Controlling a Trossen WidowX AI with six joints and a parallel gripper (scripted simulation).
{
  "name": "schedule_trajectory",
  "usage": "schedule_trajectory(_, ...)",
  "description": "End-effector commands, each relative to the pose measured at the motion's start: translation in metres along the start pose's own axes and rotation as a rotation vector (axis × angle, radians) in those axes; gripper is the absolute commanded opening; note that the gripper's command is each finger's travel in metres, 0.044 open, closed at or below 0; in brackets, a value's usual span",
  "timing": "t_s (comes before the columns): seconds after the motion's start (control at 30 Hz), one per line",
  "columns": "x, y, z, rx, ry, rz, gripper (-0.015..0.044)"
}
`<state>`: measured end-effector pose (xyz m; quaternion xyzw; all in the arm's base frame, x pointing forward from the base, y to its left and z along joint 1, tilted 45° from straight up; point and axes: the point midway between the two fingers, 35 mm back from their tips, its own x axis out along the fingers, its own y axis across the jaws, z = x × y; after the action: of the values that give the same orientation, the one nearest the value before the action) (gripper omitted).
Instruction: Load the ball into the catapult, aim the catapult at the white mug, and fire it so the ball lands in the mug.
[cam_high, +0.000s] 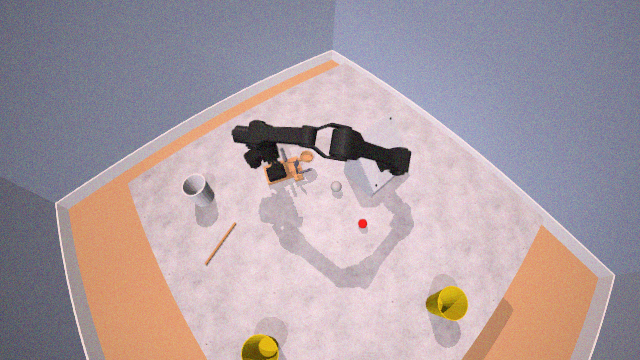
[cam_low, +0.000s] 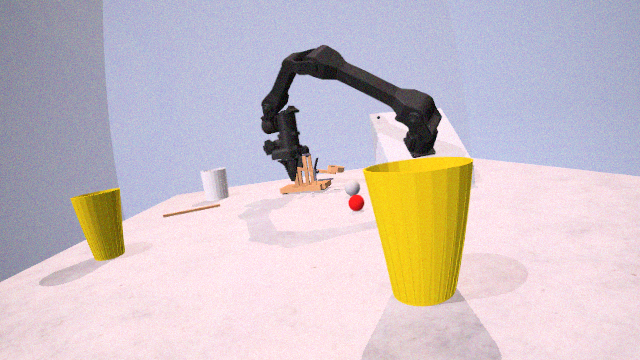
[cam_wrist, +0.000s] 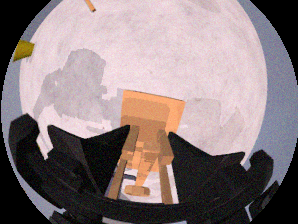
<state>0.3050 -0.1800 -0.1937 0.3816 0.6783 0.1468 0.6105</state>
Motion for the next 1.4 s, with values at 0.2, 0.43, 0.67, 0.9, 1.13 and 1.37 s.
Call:
schedule_trajectory(0.2,-0.044,-0.003,0.001,0.002,-0.018,-0.009,0.0000)
schedule_trajectory(0.43,-0.036,-0.003,0.002,0.002,-0.018,-0.009,0.0000)
schedule_trajectory(0.67,-0.024,-0.004,0.003,0.003,-0.019,-0.008,0.0000)
schedule_trajectory(0.9,-0.013,-0.004,0.003,0.003,-0.019,-0.007,0.0000)
schedule_trajectory(1.13,-0.001,-0.003,0.003,0.004,-0.019,-0.006,0.0000)
schedule_trajectory(1.37,0.002,-0.002,0.003,-0.005,-0.011,-0.009,0.0000)
